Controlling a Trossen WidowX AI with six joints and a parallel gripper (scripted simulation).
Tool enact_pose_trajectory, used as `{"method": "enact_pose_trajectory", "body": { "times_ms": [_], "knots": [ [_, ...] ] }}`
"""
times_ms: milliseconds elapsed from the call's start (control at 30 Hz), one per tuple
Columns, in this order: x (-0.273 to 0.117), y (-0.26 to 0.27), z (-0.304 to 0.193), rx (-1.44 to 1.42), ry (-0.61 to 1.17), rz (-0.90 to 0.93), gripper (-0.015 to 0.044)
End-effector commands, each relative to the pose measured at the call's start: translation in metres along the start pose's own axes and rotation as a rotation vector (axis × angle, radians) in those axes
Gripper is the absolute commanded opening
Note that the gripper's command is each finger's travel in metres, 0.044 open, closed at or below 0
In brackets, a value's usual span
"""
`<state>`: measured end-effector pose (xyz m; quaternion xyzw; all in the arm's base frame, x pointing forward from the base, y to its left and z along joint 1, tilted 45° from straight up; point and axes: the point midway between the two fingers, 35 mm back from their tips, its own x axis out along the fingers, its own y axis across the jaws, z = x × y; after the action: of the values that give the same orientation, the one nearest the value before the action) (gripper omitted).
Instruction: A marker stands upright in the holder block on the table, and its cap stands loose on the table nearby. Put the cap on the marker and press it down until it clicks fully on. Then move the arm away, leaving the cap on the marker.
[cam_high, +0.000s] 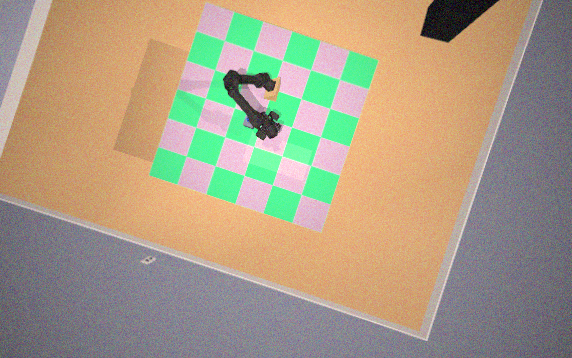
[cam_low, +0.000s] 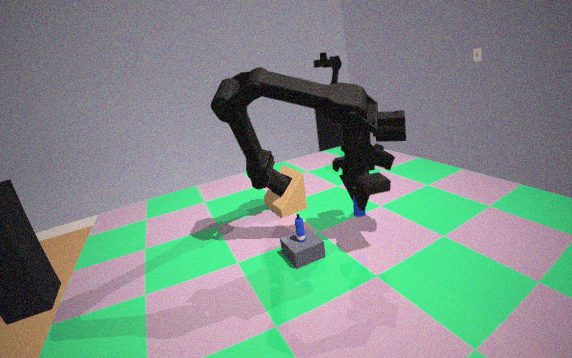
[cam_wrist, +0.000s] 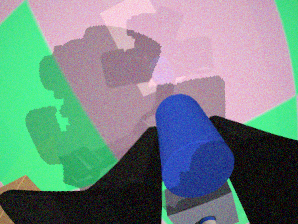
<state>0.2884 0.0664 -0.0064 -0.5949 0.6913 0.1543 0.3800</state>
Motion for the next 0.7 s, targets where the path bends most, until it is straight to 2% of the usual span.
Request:
{"method": "enact_pose_trajectory", "body": {
  "times_ms": [0,667],
  "knots": [
    [-0.009,-0.005,-0.011,0.022,-0.017,0.002,0.0000],
    [-0.041,-0.022,-0.080,0.016,-0.014,0.000,0.0000]
  ]
}}
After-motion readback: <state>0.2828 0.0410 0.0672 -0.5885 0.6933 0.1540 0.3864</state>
